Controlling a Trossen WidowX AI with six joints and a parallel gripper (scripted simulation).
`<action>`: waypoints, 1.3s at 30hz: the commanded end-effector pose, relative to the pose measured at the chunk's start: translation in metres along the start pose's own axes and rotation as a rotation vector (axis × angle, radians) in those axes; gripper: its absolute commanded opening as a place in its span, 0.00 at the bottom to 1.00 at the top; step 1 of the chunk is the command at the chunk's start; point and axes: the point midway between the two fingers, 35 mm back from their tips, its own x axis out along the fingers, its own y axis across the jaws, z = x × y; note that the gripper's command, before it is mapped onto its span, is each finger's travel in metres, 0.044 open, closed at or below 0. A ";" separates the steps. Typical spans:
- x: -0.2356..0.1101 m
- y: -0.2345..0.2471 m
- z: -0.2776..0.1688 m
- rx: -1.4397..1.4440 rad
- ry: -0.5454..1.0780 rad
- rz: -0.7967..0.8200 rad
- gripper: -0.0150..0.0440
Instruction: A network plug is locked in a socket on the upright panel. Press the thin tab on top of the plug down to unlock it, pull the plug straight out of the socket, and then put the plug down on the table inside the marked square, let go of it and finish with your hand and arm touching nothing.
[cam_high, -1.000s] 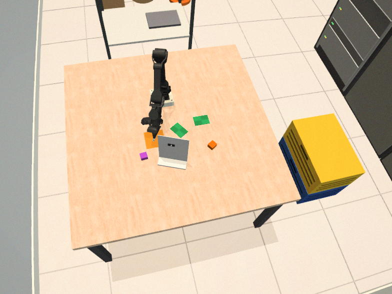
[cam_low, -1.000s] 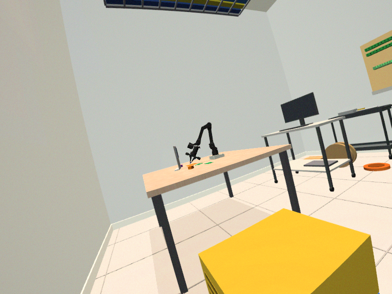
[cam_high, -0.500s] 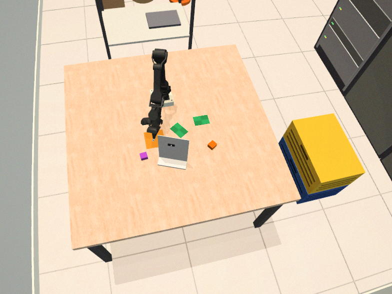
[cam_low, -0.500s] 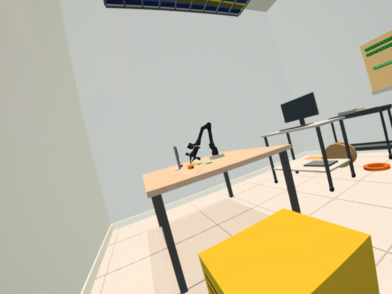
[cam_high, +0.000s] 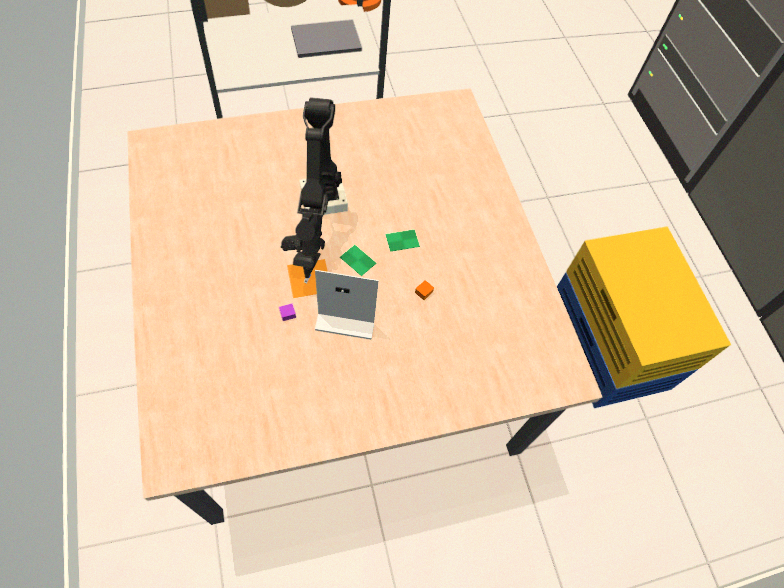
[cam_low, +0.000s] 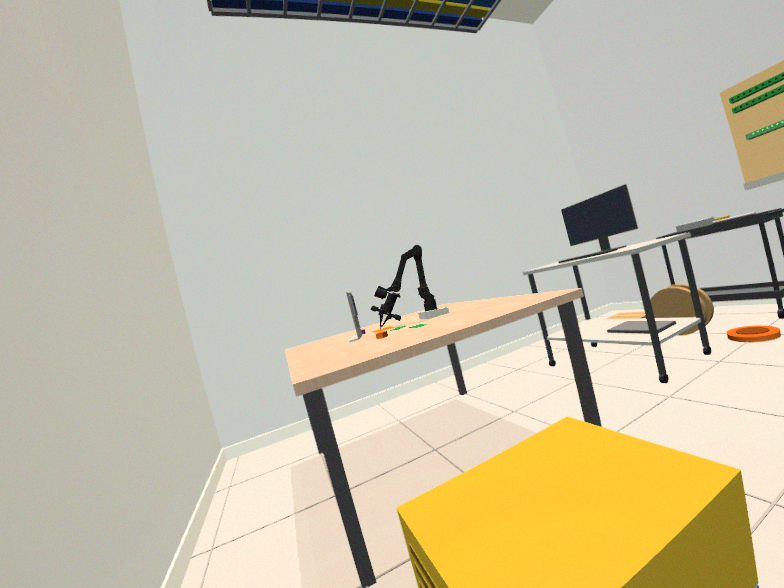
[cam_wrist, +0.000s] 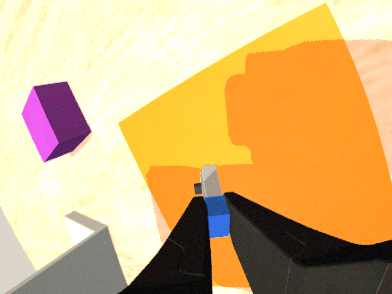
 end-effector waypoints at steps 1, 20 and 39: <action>0.000 0.000 0.000 0.000 0.000 0.000 0.25; -0.005 0.000 -0.001 -0.001 0.000 -0.001 0.52; -0.022 0.000 -0.003 -0.004 0.002 -0.004 0.52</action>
